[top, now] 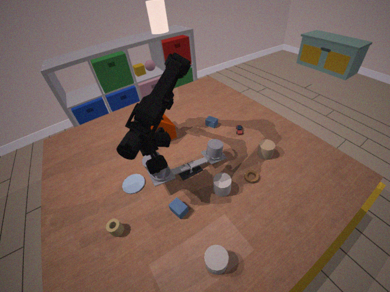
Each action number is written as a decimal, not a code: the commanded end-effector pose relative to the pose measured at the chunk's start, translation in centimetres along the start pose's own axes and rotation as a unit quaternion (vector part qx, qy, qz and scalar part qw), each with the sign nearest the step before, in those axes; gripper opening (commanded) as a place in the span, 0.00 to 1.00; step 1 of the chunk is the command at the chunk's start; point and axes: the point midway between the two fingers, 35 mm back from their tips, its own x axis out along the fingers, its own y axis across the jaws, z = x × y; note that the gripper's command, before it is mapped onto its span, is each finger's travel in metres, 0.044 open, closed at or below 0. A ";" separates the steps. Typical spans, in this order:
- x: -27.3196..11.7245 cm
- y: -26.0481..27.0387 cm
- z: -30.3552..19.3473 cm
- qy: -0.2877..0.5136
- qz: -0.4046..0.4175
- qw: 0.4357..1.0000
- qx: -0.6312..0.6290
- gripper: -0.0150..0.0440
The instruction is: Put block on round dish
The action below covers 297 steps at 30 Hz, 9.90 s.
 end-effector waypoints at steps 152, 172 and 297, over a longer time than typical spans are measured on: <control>10.6 17.5 -15.9 0.013 -0.002 1.000 -0.005 0.34; 5.3 17.6 -15.7 0.011 -0.003 1.000 -0.002 1.00; 5.5 0.1 1.4 -0.005 -0.005 0.351 0.936 0.61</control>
